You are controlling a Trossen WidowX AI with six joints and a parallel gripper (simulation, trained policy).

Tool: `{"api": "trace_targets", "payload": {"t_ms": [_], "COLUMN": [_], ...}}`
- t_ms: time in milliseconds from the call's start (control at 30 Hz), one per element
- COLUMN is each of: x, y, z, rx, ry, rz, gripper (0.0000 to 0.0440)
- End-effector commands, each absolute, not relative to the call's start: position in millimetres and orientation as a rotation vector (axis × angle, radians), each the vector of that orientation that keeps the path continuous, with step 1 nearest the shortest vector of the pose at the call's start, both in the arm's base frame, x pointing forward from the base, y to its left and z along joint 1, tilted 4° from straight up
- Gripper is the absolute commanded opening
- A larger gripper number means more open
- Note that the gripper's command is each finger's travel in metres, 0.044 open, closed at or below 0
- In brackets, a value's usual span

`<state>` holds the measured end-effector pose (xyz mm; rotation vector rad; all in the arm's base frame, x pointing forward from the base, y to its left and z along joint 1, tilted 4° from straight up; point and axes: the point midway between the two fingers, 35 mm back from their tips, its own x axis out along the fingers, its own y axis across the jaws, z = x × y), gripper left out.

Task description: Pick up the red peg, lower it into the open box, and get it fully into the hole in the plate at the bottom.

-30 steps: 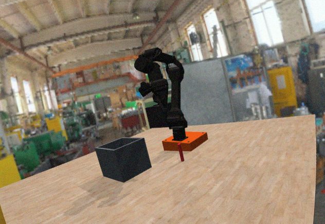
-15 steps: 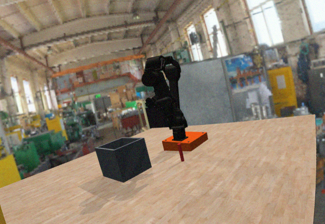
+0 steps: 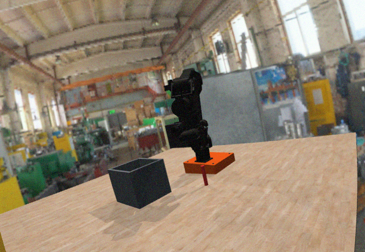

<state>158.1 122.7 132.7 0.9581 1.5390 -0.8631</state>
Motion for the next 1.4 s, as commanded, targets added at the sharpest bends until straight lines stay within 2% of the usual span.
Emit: {"api": "trace_targets", "payload": {"t_ms": [0, 800, 900, 1200, 1367], "x": [158, 156, 157, 167, 172], "y": [122, 116, 117, 123, 127], "z": [121, 44, 38, 26, 24], "rx": [0.950, 0.972, 0.977, 0.977, 0.966], "ry": [1.526, 1.443, 1.434, 1.424, 1.432], "rz": [-0.910, -1.042, -1.038, -1.012, -0.982], "gripper": [0.0440, 0.0430, 0.0385, 0.0154, 0.0043]}}
